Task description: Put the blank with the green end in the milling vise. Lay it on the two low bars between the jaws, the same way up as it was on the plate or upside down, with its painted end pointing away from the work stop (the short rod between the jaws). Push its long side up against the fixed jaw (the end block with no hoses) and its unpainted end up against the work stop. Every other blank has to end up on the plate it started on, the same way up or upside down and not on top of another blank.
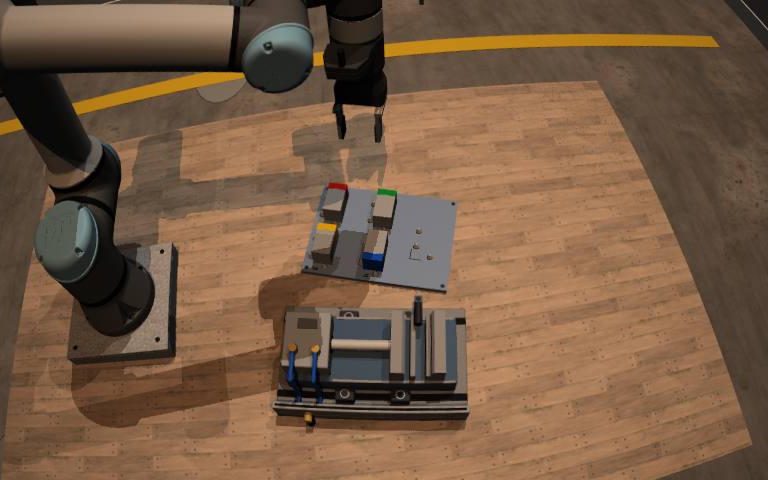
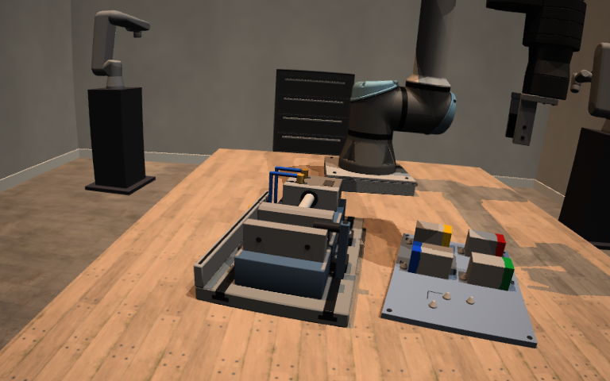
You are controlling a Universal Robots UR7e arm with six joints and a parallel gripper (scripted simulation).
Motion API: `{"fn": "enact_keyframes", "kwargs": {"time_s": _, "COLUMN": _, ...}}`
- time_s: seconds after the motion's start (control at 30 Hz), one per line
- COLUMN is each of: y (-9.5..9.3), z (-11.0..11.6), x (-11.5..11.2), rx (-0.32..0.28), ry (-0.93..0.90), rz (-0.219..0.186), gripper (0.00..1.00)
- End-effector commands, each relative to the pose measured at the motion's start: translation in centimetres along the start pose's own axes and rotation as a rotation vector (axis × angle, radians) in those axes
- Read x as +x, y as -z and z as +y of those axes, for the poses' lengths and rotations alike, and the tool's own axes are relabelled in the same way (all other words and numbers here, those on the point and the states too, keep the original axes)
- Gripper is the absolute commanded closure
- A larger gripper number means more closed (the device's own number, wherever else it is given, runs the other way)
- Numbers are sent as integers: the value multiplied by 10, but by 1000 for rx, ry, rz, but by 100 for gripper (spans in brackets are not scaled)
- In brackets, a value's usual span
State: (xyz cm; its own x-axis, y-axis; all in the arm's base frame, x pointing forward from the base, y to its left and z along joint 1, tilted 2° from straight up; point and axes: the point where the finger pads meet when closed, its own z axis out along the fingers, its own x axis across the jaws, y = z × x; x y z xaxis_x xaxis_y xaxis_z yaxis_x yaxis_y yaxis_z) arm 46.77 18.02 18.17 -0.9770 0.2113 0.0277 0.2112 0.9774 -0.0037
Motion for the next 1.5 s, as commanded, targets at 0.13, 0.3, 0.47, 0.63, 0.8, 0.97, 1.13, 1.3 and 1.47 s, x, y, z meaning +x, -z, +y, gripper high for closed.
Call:
{"fn": "enact_keyframes", "kwargs": {"time_s": 0.13, "y": 16, "z": -8, "x": 1, "rx": -1, "ry": 0, "rz": 0, "gripper": 0}}
{"fn": "enact_keyframes", "kwargs": {"time_s": 0.3, "y": 25, "z": -13, "x": 2, "rx": -1, "ry": 0, "rz": 0, "gripper": 0}}
{"fn": "enact_keyframes", "kwargs": {"time_s": 0.47, "y": 68, "z": -35, "x": 5, "rx": 0, "ry": 0, "rz": 0, "gripper": 0}}
{"fn": "enact_keyframes", "kwargs": {"time_s": 0.63, "y": 68, "z": -35, "x": 5, "rx": 0, "ry": 0, "rz": 0, "gripper": 0}}
{"fn": "enact_keyframes", "kwargs": {"time_s": 0.8, "y": 68, "z": -35, "x": 5, "rx": 0, "ry": 0, "rz": 0, "gripper": 0}}
{"fn": "enact_keyframes", "kwargs": {"time_s": 0.97, "y": 99, "z": -51, "x": 7, "rx": 0, "ry": 0, "rz": 0, "gripper": 0}}
{"fn": "enact_keyframes", "kwargs": {"time_s": 1.13, "y": 108, "z": -56, "x": 8, "rx": 0, "ry": 0, "rz": 0, "gripper": 0}}
{"fn": "enact_keyframes", "kwargs": {"time_s": 1.3, "y": 108, "z": -56, "x": 8, "rx": 0, "ry": 0, "rz": 0, "gripper": 0}}
{"fn": "enact_keyframes", "kwargs": {"time_s": 1.47, "y": 104, "z": -53, "x": 8, "rx": 0, "ry": 0, "rz": 0, "gripper": 0}}
